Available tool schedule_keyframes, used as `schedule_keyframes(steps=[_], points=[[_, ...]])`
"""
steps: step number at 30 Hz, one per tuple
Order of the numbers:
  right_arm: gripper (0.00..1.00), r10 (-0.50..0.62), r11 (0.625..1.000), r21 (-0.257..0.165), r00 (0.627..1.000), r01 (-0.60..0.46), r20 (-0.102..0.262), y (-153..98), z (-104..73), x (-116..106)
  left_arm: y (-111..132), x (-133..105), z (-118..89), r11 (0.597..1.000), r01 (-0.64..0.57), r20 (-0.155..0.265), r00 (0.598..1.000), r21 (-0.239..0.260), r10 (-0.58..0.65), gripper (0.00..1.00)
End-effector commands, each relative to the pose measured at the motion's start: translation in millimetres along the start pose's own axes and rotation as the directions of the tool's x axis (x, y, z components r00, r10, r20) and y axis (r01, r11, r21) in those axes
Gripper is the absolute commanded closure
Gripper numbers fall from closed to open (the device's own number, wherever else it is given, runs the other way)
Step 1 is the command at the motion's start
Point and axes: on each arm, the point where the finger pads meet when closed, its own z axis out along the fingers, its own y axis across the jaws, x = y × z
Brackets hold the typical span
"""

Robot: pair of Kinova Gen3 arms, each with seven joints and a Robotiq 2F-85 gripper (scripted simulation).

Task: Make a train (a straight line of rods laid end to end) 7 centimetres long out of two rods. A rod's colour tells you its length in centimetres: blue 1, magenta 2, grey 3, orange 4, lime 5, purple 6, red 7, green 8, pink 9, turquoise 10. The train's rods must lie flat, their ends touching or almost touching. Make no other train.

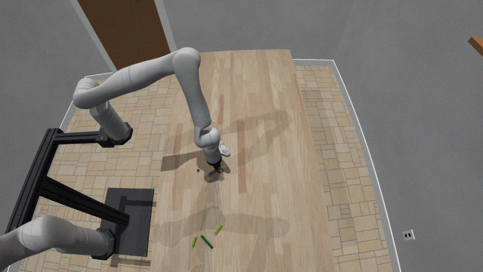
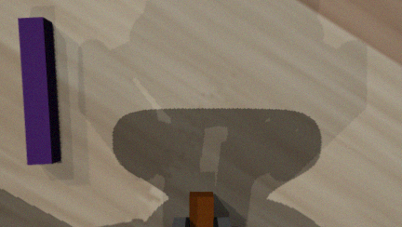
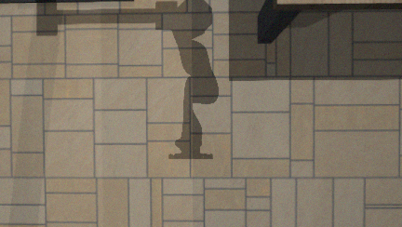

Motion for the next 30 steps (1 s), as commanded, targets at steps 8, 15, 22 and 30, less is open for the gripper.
schedule_keyframes(steps=[8, 15, 22, 30], points=[[0.002, 0.0, 1.0, 0.0, 1.0, 0.0, 0.002, 0.0, -0.6, -0.3, 0.6, -1.2, -0.8, 1.0, 0.0, -0.002, 1.0, -0.001, 0.0, 0.827], [0.002, 0.0, 1.0, 0.0, 1.0, 0.0, 0.002, 0.0, -0.6, -0.3, 0.6, -1.5, -0.8, 1.0, 0.0, -0.002, 1.0, -0.001, 0.0, 0.827], [0.002, 0.0, 1.0, 0.0, 1.0, 0.0, 0.002, 0.0, -0.6, -0.3, 0.6, -1.5, -0.8, 1.0, 0.0, -0.002, 1.0, -0.001, 0.0, 0.827], [0.002, 0.0, 1.0, 0.0, 1.0, 0.0, 0.002, 0.0, -0.6, -0.3, 0.6, -1.5, -0.8, 1.0, 0.0, -0.002, 1.0, -0.001, 0.0, 0.827]])
